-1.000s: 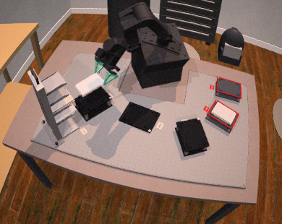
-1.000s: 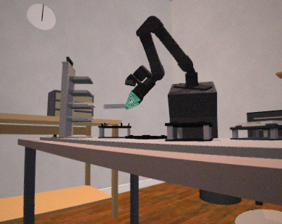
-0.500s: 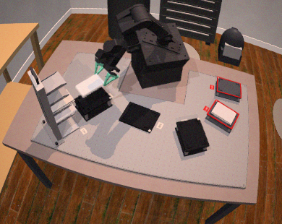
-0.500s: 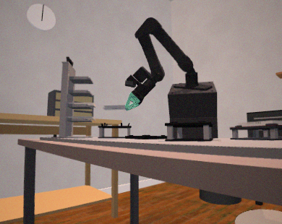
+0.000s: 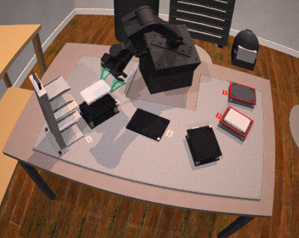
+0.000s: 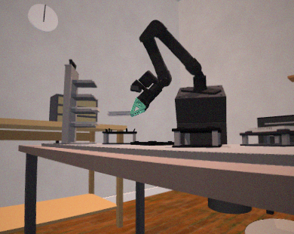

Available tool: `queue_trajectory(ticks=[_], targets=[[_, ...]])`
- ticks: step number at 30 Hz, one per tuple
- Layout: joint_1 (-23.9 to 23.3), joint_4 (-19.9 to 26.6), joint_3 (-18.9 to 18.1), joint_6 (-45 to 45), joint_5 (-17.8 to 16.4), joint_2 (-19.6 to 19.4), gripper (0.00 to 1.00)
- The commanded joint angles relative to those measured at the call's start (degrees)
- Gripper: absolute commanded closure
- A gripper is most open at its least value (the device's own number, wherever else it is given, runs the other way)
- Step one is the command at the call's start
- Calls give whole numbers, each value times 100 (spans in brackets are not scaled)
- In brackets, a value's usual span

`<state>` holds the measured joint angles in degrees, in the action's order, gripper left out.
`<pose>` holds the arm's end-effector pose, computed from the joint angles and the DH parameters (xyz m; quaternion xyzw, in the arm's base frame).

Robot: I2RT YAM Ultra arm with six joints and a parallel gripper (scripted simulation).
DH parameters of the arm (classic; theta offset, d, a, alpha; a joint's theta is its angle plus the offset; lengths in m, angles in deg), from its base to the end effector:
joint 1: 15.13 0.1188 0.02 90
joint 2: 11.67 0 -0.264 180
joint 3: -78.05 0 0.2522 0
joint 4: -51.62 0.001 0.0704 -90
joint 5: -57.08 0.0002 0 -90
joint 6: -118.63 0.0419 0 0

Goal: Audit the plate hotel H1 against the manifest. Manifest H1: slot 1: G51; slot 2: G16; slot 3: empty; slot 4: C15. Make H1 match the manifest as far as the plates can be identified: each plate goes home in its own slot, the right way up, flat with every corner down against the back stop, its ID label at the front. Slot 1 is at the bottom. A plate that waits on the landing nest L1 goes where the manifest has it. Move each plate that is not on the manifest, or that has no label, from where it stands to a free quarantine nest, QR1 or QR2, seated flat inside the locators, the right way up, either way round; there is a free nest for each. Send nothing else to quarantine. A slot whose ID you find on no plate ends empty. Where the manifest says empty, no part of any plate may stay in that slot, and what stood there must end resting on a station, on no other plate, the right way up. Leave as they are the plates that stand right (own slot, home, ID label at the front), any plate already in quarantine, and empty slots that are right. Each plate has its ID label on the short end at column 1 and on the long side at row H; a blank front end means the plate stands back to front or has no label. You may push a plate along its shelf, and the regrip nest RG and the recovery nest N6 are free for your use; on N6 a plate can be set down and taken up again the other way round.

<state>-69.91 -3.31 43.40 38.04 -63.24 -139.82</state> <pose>0.1628 -0.1922 0.0081 0.3659 0.7970 0.0559 0.4773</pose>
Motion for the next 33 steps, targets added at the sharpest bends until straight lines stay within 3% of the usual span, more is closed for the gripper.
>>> queue_trajectory(ticks=[1, 33], targets=[[-10, -243, -17, 19, 57, -1, 14], [152, -679, -118, 128, 188, -486, 14]])
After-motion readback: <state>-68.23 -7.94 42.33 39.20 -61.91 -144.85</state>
